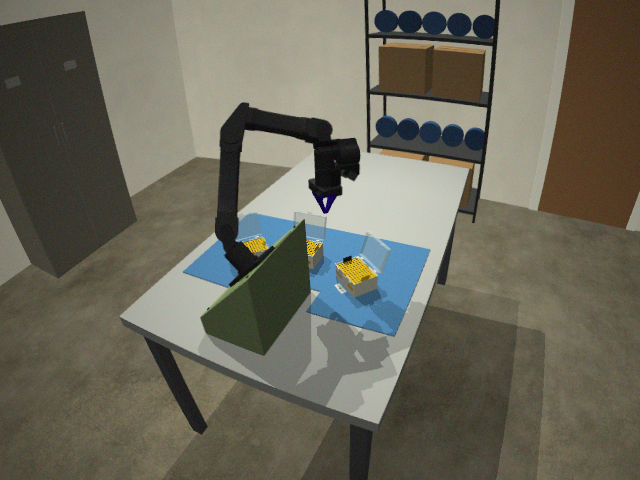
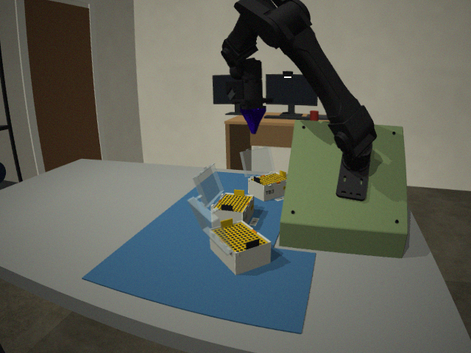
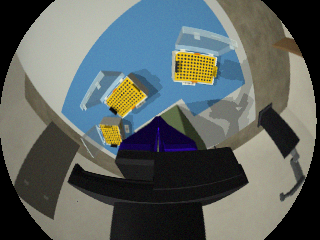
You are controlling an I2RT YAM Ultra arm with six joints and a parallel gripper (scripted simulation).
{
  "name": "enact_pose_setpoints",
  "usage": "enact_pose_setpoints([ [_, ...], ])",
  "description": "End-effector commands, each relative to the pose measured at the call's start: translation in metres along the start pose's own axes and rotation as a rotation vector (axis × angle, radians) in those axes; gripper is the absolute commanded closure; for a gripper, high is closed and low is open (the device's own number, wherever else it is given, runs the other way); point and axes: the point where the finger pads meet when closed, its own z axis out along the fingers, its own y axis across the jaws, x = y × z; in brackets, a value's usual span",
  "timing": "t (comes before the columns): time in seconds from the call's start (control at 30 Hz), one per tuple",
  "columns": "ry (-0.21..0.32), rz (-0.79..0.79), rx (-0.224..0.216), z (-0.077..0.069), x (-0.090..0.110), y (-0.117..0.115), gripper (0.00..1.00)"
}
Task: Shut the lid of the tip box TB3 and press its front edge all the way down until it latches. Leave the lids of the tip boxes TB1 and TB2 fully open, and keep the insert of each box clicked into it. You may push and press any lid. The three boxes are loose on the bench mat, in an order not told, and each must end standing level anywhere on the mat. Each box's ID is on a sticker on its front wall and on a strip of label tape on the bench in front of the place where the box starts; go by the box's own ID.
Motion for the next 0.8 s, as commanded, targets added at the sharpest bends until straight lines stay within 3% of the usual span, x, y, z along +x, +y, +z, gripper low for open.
enact_pose_setpoints([
  [0.0, -0.039, -0.009, -0.004, -0.005, -0.017, -0.009, 1.00],
  [0.77, -0.041, -0.009, -0.004, 0.020, -0.104, -0.061, 1.00],
])
